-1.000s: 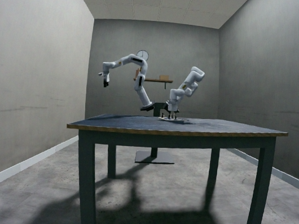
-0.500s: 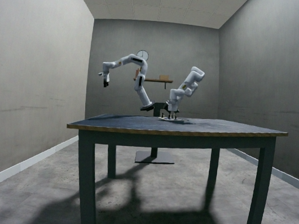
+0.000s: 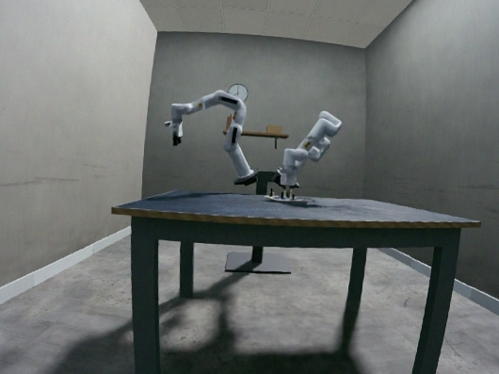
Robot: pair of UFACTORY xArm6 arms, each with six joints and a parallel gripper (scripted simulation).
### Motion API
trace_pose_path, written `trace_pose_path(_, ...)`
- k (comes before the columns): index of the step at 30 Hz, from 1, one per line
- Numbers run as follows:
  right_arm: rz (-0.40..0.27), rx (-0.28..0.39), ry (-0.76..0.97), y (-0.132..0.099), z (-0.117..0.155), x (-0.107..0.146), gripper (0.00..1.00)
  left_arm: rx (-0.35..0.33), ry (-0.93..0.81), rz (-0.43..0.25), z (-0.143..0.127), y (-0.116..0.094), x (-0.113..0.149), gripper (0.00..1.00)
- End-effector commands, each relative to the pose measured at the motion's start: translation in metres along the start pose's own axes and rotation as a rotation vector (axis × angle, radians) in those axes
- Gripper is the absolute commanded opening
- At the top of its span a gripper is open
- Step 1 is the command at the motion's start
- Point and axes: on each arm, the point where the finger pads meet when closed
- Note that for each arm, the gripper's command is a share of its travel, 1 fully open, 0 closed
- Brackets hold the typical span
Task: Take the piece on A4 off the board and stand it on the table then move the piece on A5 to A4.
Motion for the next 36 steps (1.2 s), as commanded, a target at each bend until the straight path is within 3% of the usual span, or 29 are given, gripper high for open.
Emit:
trace_pose_path(1,0.004,0.001,0.0,-0.0014,0.0003,-0.0008,1.0,0.002,-0.001,0.003,0.0004,-0.0008,-0.0012,0.0)
trace_pose_path(36,0.004,0.001,0.0,-0.0014,0.0003,-0.0008,1.0,0.002,-0.001,0.003,0.0004,-0.0042,-0.0012,0.0)
Point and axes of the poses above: on each arm, the point where the finger pads meet when closed, its own y axis out along the fingers, its own z axis across the jaws, x = y × z, and after that the axes turned 14 degrees about -y, right-handed
